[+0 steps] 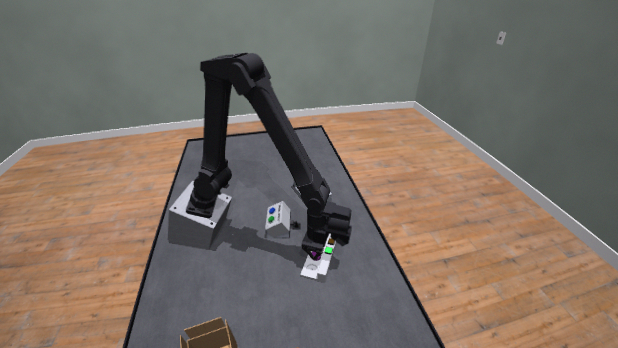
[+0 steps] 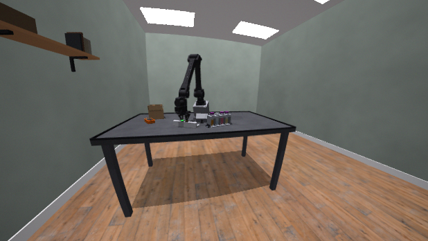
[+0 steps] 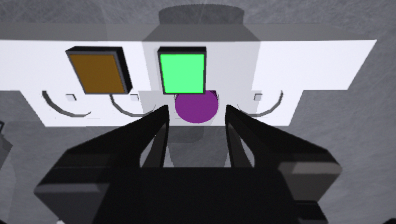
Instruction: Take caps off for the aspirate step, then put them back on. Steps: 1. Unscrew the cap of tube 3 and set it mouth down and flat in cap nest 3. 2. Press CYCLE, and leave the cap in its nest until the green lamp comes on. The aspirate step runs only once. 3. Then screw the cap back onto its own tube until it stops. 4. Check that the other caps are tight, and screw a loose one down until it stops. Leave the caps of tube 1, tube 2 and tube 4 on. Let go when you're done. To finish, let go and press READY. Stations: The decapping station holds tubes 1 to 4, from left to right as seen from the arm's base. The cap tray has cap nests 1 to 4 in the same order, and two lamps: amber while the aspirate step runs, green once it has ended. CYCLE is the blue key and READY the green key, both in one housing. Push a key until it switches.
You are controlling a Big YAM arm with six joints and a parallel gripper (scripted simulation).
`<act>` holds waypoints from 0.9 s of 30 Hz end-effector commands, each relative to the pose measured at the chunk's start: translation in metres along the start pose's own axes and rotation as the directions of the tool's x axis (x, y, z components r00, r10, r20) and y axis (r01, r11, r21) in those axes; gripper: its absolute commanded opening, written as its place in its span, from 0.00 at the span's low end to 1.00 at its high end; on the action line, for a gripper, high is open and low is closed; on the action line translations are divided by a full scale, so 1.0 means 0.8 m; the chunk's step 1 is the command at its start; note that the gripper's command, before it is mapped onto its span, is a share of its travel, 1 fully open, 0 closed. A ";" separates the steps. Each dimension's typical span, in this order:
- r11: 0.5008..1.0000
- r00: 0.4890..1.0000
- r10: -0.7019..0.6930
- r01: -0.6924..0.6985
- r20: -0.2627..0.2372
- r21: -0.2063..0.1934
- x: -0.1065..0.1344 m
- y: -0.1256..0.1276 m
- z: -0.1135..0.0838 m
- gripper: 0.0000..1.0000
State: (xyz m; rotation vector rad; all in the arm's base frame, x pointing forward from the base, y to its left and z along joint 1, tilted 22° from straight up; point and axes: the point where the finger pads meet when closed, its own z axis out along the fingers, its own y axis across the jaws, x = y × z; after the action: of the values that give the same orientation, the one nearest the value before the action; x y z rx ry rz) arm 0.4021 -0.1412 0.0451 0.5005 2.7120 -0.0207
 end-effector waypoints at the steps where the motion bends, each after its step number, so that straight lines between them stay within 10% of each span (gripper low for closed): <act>1: 1.000 1.000 -0.007 0.007 0.005 -0.003 0.001 0.009 0.010 0.47; 27: 1.000 0.999 -0.009 0.009 0.040 -0.004 -0.028 0.010 0.014 0.47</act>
State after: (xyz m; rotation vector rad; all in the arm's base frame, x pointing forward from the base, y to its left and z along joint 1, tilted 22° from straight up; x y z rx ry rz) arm 0.4053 -0.1413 0.0320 0.5012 2.7182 -0.0189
